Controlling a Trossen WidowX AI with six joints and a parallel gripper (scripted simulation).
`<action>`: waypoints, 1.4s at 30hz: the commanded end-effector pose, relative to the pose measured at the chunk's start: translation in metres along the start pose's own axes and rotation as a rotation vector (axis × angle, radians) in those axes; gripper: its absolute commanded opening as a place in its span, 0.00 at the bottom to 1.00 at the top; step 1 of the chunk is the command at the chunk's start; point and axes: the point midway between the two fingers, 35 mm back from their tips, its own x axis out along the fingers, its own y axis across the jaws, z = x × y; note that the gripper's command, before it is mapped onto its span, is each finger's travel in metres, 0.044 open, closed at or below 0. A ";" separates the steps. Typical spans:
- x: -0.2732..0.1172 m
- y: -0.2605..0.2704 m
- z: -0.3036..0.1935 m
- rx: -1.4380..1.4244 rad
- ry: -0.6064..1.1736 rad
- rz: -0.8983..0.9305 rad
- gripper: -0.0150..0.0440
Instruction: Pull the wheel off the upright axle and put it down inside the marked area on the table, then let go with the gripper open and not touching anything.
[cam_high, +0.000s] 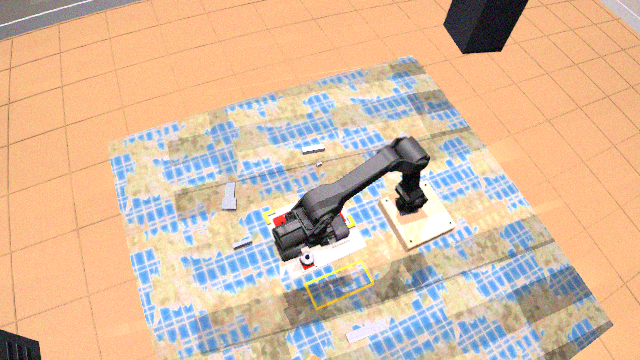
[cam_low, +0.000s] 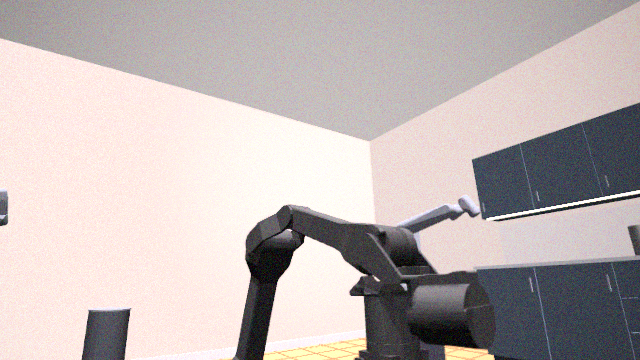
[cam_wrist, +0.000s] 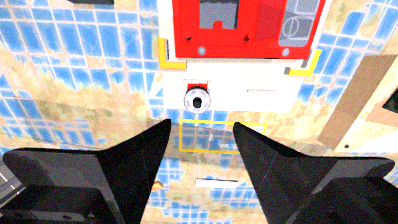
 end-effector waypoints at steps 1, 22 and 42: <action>0.002 -0.001 0.000 -0.007 0.013 -0.023 0.76; 0.055 0.008 0.001 -0.007 0.012 -0.022 0.76; 0.076 0.003 0.001 -0.007 0.012 -0.023 0.76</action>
